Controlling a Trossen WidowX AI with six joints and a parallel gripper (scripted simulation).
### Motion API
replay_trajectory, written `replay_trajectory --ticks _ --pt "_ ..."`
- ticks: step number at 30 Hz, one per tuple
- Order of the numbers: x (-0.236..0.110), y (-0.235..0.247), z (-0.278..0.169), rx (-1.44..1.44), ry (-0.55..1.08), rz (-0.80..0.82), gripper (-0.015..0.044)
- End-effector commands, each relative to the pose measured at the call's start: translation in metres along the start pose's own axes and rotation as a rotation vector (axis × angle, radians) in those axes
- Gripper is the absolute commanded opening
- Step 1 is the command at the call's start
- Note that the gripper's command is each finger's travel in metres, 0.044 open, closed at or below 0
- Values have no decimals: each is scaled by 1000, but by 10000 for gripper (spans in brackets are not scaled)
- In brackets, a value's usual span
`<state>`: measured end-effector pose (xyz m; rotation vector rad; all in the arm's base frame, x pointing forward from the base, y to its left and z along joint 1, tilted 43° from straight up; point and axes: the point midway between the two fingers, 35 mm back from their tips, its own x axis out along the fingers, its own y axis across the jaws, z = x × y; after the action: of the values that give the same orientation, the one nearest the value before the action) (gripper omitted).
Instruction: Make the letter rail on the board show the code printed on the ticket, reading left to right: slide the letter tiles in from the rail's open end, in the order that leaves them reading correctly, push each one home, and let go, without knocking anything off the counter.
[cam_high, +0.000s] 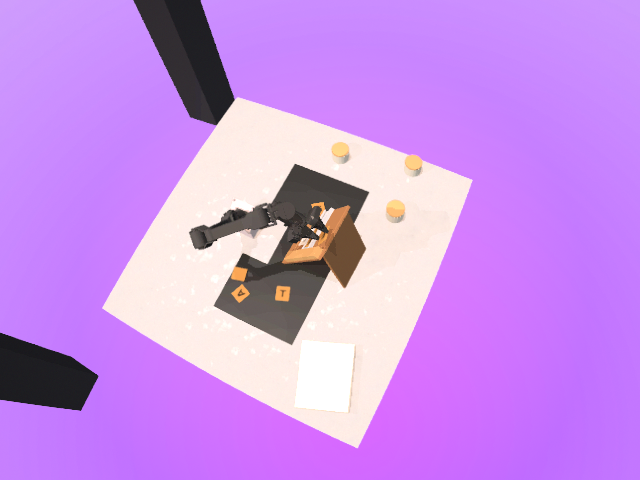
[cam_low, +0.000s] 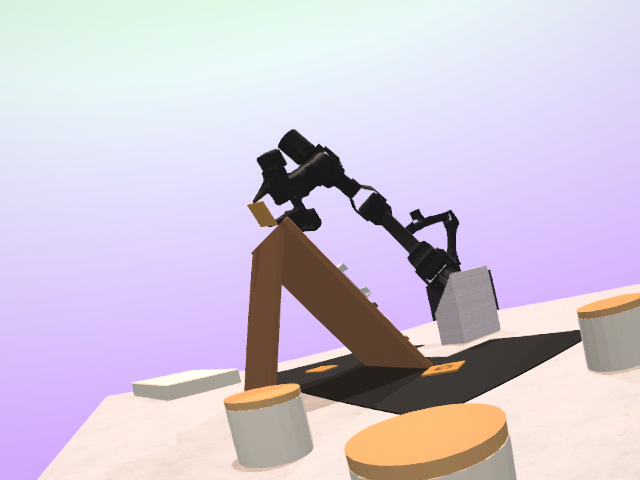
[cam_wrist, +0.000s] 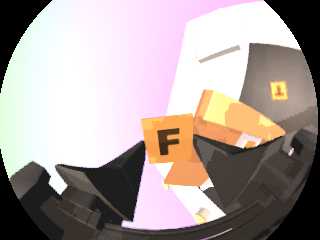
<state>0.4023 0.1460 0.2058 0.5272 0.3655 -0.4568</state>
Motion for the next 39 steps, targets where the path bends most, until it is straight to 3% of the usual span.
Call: replay_trajectory --ticks 1,18,39 --pt "4 1 -26 -70 17 -11 0" --pt "10 -5 -147 -426 79 -38 0" --pt "5 -50 -268 -965 33 -103 0"
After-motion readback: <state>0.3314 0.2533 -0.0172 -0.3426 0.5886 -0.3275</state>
